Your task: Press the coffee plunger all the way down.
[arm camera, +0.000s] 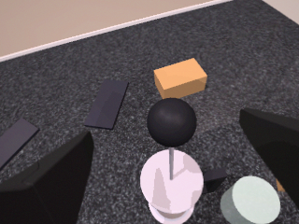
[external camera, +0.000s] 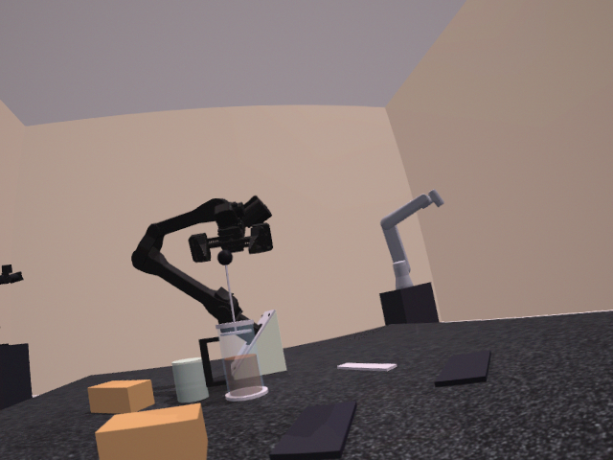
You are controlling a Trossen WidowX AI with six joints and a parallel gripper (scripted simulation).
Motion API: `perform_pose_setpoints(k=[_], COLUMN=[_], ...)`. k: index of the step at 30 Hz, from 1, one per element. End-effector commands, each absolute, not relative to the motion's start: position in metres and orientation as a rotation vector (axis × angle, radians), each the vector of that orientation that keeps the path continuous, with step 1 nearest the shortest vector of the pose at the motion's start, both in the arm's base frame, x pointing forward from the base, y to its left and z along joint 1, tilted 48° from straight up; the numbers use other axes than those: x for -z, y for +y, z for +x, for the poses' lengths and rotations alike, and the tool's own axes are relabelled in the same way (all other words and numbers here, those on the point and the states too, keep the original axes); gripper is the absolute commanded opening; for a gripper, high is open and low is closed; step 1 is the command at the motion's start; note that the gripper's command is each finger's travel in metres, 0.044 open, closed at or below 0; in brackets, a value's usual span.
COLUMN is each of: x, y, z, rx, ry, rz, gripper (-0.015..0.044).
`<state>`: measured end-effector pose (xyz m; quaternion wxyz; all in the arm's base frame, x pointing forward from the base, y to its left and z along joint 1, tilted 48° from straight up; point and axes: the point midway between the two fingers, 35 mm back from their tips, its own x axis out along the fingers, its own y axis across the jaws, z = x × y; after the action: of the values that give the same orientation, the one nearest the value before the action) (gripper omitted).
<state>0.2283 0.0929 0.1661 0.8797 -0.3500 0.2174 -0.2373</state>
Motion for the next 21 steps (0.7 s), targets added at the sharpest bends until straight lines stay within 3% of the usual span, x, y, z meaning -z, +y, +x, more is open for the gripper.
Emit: perform_pose_setpoints(k=[1,8,19,21], x=[-0.1675,-0.1681,-0.1681,-0.1681], y=[0.0895,0.0846,0.0846,0.0846], z=[0.2328,0.2391,0.2391,0.2391], rx=[0.503,0.518,0.518,0.518], ry=[0.445,0.442,0.442,0.442], rz=[-0.725,-0.726,-0.726,-0.726], gripper=[0.044,0.044,0.0151,0.0138])
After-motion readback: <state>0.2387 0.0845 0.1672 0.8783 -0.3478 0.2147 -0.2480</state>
